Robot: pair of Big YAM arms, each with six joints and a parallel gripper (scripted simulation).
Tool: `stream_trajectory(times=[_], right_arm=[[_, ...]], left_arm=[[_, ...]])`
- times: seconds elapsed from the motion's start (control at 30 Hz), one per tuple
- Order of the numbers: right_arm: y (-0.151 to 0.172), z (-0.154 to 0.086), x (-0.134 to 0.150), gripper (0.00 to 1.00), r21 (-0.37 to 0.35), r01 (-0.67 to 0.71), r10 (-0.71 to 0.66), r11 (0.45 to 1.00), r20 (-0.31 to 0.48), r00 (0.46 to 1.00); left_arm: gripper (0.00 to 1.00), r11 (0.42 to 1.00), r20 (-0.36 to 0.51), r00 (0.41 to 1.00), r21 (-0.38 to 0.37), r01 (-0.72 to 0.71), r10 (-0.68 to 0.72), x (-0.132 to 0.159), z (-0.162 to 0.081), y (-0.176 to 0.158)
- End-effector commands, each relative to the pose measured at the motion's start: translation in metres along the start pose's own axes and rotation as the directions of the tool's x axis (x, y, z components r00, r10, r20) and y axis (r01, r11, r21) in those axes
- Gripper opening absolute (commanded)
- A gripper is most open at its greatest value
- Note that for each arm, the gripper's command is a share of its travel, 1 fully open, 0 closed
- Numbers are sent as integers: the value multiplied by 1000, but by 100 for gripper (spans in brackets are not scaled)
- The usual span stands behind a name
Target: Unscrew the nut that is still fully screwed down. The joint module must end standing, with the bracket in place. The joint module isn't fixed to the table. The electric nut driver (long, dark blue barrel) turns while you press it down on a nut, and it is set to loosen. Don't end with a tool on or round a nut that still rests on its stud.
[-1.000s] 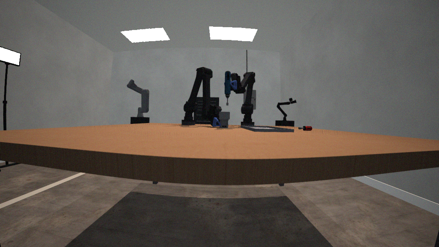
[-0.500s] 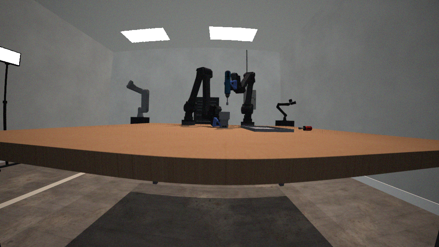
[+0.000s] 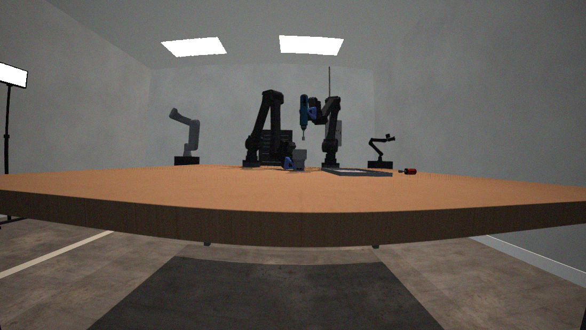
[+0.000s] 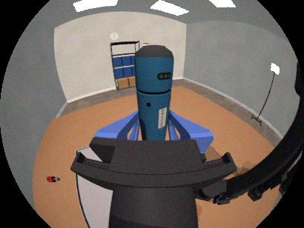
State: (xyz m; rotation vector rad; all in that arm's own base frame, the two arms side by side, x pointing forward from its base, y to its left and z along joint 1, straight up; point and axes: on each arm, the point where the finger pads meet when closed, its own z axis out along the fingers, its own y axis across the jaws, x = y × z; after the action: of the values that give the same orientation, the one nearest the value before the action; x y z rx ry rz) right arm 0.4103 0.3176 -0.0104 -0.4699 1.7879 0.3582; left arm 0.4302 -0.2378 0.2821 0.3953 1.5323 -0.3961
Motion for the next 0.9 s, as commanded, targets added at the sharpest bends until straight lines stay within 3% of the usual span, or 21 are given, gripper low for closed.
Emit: stream_trajectory(times=[0.0,0.87], right_arm=[[-1,0,17,59,3,16,-16,1000,-40,999],[-1,0,17,59,3,16,-16,1000,-40,999]], left_arm=[[42,1000,155,988,-5,13,-12,-74,17,3],[42,1000,152,988,-5,13,-12,-73,16,3]])
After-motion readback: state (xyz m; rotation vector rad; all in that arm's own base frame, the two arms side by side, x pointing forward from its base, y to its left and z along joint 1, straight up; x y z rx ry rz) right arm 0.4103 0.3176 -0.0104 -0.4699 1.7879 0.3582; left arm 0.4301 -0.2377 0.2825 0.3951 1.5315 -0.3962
